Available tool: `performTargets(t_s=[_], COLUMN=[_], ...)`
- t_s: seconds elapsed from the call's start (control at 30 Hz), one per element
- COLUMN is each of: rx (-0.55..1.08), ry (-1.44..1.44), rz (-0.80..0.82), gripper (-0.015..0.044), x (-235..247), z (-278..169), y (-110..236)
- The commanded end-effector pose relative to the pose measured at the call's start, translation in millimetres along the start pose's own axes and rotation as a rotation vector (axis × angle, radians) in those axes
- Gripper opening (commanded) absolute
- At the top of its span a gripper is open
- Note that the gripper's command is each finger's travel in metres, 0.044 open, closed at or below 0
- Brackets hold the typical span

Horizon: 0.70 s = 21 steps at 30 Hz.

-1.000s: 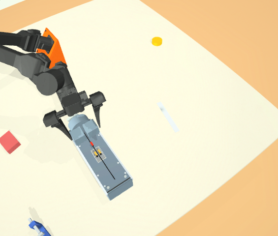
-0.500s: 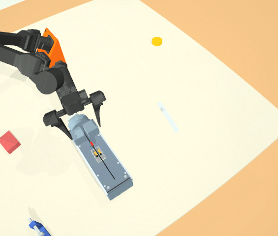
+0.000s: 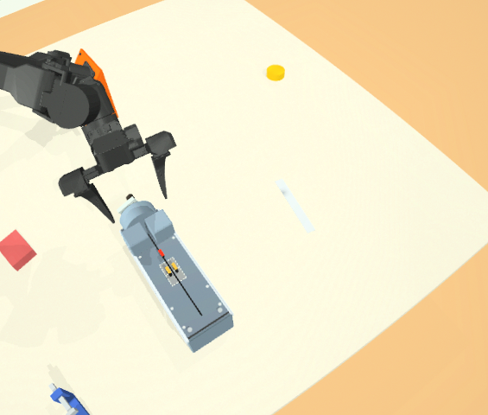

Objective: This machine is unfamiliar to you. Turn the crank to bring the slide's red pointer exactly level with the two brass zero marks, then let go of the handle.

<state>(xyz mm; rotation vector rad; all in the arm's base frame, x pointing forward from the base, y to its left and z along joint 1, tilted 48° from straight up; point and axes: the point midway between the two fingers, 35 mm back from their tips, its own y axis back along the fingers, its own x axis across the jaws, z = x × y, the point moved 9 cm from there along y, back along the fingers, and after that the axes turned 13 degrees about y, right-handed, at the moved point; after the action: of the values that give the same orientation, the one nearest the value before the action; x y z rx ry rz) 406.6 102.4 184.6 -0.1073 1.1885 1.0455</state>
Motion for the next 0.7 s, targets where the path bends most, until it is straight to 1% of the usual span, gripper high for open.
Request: performTargets(t_s=[0.0, 0.43, 0.67], rx=[-0.009, -0.054, -0.074], ry=[0.027, 0.11, 0.146], rz=[0.003, 0.028, 0.038], gripper=[0.044, 0.044, 0.044], x=[1.5, 7.2, 10.7], z=[-11.7, -63.9, -88.9], y=[12.9, 52.5, 66.6])
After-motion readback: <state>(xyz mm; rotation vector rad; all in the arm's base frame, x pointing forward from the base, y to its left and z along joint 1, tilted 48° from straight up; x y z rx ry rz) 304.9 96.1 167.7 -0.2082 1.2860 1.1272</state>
